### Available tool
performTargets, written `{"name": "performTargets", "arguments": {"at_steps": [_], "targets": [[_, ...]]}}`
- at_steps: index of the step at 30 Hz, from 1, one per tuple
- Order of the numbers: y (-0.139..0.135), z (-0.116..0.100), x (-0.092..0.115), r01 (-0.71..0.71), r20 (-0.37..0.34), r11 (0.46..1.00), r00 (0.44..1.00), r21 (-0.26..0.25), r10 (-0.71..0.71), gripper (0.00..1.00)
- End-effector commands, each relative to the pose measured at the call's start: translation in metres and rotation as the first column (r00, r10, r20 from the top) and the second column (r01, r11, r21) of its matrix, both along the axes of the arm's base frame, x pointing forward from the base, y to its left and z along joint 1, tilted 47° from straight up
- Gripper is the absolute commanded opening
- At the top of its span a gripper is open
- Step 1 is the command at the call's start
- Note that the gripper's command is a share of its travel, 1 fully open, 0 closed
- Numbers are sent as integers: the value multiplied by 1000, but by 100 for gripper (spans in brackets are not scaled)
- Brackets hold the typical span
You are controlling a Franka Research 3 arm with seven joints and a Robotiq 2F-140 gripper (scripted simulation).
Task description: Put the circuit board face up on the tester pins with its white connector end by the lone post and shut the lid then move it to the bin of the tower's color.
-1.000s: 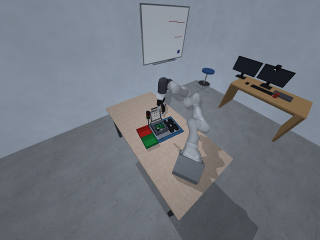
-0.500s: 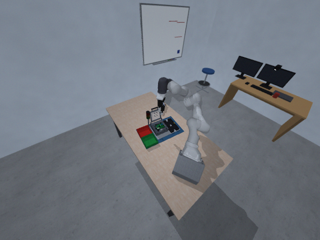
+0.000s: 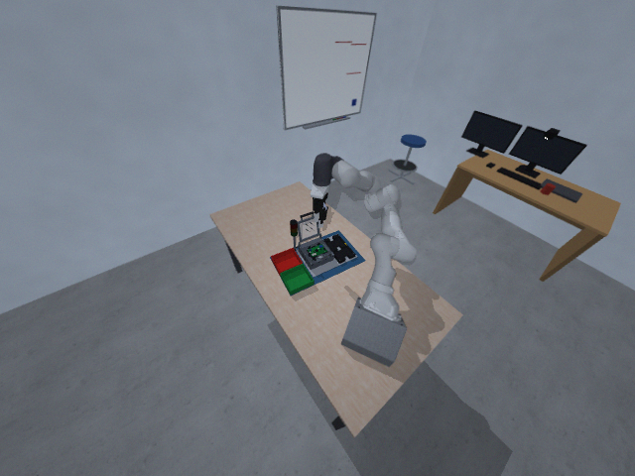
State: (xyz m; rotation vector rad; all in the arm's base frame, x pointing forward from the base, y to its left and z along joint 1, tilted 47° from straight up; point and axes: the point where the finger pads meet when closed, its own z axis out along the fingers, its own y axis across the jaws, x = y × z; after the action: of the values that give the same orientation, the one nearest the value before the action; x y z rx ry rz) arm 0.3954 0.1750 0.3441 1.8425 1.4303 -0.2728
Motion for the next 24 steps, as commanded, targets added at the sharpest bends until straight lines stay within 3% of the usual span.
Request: {"name": "performTargets", "arguments": {"at_steps": [1,8,14,16,24], "targets": [[-1,0,-1,1,-3,1000,1000,-3,-1,30],[-1,1,1,1,-3,1000,1000,-3,-1,30],[-3,16,31,1,-3,1000,1000,-3,-1,30],[-3,16,31,1,-3,1000,1000,-3,-1,30],[-8,49,100,1,-3,1000,1000,-3,-1,30]]}}
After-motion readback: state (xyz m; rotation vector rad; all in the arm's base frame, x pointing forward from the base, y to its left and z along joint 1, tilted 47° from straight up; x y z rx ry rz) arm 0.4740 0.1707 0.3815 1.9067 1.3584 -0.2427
